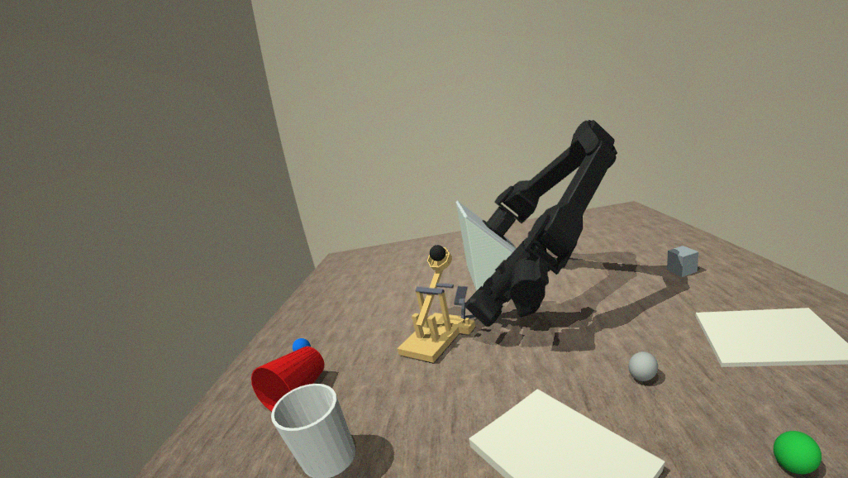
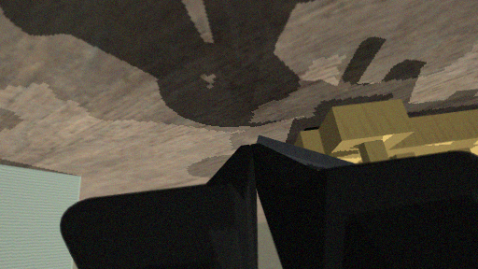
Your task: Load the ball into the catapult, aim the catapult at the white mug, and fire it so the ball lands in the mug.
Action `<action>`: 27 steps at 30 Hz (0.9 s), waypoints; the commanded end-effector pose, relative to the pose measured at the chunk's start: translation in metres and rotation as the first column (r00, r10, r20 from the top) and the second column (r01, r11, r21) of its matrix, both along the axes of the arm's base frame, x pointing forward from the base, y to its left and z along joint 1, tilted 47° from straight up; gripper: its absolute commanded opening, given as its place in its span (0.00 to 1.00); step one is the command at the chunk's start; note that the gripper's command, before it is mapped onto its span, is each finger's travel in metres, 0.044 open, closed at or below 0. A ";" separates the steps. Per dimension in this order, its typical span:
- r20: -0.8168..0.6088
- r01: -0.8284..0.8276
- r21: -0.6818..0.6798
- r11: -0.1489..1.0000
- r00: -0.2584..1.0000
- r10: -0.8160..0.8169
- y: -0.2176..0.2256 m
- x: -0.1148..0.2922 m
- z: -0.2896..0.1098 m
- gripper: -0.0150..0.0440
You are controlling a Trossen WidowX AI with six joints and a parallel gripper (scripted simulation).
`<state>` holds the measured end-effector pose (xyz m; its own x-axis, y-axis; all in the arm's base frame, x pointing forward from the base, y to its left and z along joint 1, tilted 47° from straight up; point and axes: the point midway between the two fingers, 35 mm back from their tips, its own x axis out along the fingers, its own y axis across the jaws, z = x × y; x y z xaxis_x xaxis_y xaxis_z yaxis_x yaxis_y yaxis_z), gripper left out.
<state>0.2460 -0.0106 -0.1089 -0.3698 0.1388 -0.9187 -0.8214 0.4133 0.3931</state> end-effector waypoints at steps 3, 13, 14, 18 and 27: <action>-0.005 0.006 0.001 1.000 1.000 -0.006 -0.008 0.008 0.016 0.25; 0.002 0.000 -0.003 1.000 1.000 0.000 -0.057 0.028 0.120 0.25; 0.012 0.011 -0.004 1.000 1.000 -0.011 -0.050 0.031 0.103 0.30; 0.042 0.115 -0.010 0.993 0.992 -0.115 -0.059 0.047 0.098 0.48; 0.110 0.370 -0.007 0.929 0.924 -0.367 -0.086 0.082 0.084 0.88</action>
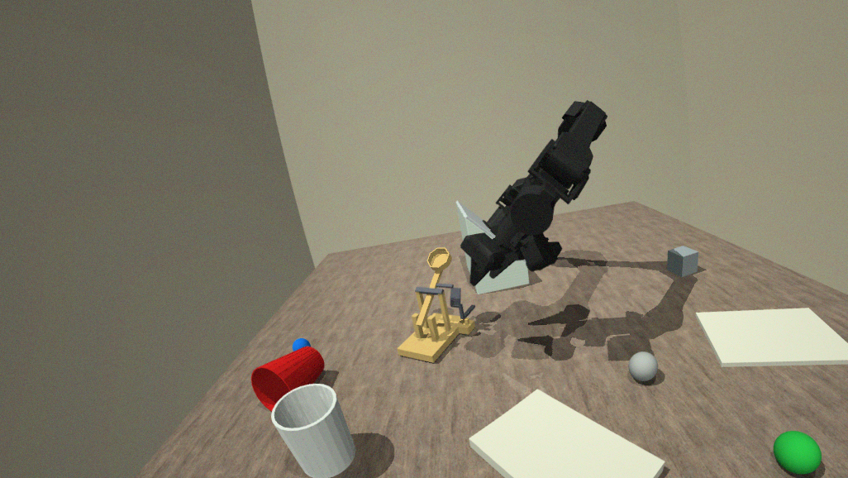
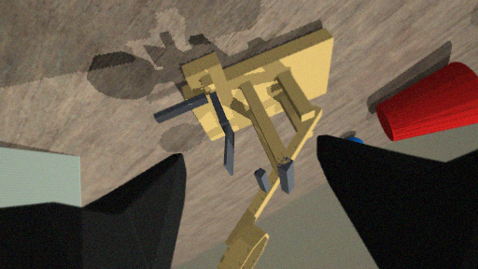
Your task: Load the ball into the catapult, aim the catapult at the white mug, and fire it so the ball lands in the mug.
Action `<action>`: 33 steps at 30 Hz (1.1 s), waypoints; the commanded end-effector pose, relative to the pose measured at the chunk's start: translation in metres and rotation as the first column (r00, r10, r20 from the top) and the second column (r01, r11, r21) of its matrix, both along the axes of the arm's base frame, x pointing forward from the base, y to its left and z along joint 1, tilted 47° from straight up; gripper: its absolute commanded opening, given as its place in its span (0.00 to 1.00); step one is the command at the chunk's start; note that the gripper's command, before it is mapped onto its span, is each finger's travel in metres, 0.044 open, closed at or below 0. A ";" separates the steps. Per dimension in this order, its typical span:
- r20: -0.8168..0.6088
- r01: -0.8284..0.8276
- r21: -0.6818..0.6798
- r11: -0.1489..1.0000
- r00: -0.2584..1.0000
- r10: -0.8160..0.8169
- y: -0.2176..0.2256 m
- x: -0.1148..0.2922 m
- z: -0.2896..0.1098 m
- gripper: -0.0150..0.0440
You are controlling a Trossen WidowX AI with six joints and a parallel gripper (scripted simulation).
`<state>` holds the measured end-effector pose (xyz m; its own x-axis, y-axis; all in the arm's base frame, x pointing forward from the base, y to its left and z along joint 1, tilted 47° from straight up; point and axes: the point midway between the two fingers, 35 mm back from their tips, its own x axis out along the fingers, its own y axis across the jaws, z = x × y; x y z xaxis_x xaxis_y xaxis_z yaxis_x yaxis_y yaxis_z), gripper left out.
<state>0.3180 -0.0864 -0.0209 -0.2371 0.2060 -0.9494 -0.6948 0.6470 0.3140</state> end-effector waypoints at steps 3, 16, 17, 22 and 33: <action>0.038 0.157 -0.004 0.988 0.987 -0.157 -0.019 0.018 -0.008 1.00; 0.118 0.525 0.059 0.849 0.841 -0.528 -0.071 0.069 -0.029 1.00; 0.122 0.552 0.067 0.831 0.822 -0.556 -0.076 0.072 -0.030 1.00; 0.137 0.676 0.116 0.728 0.715 -0.686 -0.102 0.091 -0.038 1.00; 0.120 0.865 0.243 0.440 0.423 -0.898 -0.164 0.121 -0.054 1.00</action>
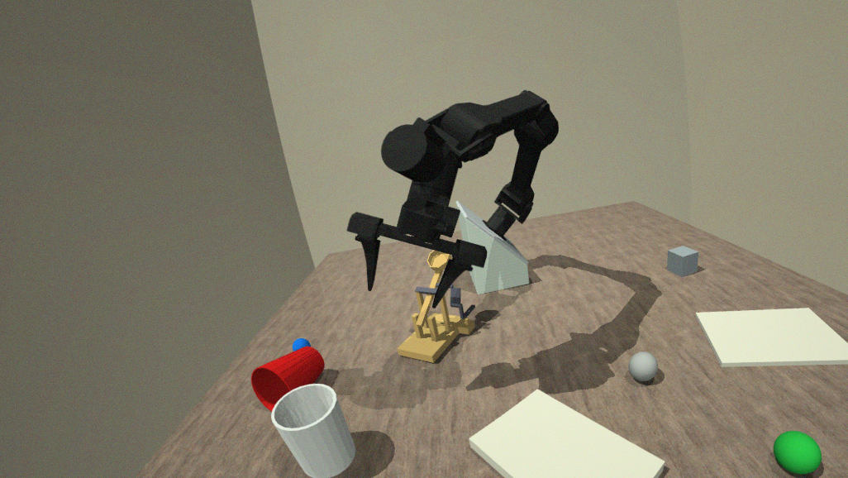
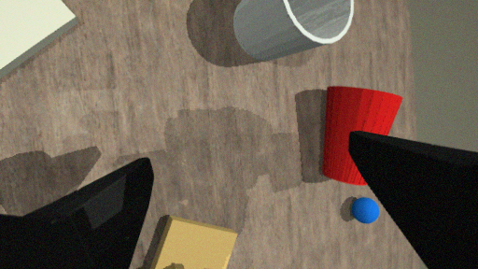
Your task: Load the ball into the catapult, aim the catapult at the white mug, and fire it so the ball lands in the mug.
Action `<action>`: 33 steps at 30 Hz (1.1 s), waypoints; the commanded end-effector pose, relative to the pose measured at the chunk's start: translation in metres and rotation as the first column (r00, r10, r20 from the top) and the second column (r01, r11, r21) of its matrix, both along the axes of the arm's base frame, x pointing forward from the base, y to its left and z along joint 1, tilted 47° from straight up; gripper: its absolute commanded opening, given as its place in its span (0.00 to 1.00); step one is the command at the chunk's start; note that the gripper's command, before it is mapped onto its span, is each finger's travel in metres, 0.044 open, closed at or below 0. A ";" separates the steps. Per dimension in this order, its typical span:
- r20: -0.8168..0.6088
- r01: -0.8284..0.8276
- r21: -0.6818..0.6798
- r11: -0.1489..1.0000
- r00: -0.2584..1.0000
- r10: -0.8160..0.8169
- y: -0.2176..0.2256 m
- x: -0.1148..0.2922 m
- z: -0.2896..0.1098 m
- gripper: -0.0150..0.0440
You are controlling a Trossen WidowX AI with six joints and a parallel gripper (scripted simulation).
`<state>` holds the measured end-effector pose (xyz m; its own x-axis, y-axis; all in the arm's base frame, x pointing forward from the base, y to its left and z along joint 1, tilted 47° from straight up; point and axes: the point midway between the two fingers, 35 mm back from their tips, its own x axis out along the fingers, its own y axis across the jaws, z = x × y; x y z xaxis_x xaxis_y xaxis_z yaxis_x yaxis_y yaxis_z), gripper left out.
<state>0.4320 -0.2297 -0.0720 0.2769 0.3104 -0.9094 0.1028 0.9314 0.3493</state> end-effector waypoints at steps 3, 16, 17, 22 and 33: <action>0.054 0.185 0.059 0.981 0.981 -0.188 -0.039 0.012 -0.007 1.00; 0.115 0.499 0.242 0.832 0.837 -0.535 -0.119 0.021 -0.022 1.00; 0.116 0.518 0.259 0.816 0.822 -0.558 -0.125 0.021 -0.023 1.00; 0.114 0.573 0.315 0.756 0.768 -0.630 -0.144 0.019 -0.026 1.00; 0.114 0.573 0.315 0.756 0.768 -0.630 -0.144 0.019 -0.026 1.00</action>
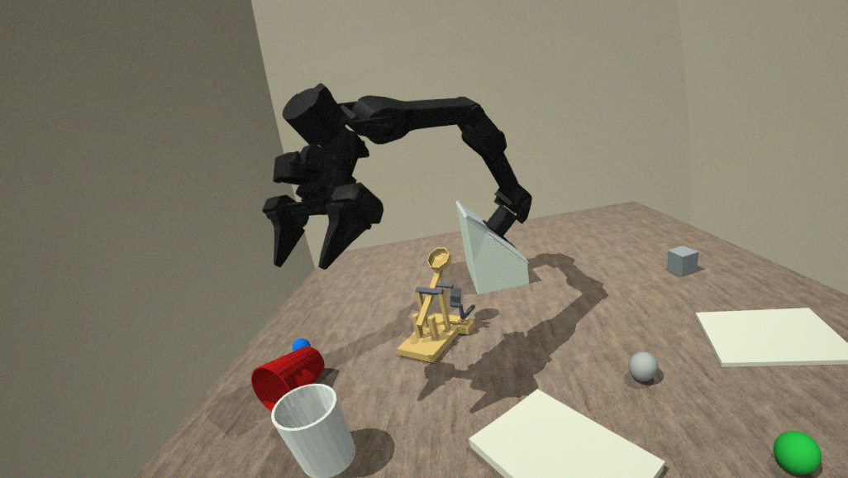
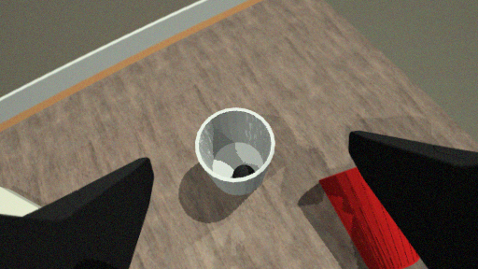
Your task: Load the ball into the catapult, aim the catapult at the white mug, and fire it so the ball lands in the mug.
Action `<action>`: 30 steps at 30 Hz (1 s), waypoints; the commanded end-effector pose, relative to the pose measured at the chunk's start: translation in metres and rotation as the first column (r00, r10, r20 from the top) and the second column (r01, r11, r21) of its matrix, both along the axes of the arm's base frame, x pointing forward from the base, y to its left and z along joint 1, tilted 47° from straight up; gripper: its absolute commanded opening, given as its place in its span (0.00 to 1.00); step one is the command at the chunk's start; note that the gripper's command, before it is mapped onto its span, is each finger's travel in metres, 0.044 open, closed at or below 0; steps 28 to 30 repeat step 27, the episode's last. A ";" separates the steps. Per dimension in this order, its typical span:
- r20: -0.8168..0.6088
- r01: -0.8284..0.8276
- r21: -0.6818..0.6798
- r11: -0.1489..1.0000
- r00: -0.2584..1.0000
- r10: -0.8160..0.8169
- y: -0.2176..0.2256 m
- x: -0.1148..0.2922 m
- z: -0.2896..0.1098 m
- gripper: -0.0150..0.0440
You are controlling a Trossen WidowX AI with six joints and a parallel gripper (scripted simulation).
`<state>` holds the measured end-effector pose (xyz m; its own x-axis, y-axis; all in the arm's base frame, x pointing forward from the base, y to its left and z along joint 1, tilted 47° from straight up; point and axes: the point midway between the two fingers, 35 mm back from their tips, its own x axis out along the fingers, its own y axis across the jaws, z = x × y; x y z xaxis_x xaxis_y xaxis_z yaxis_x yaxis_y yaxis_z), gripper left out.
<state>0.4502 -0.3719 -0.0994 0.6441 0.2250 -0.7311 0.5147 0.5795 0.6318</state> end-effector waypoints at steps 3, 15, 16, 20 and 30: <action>0.006 0.005 -0.001 1.000 1.000 -0.005 -0.002 0.001 0.002 1.00; 0.000 0.001 0.001 1.000 1.000 -0.001 0.000 0.000 0.000 1.00; 0.000 0.001 0.001 1.000 1.000 -0.001 0.000 0.000 0.000 1.00; 0.000 0.001 0.001 1.000 1.000 -0.001 0.000 0.000 0.000 1.00; 0.000 0.001 0.001 1.000 1.000 -0.001 0.000 0.000 0.000 1.00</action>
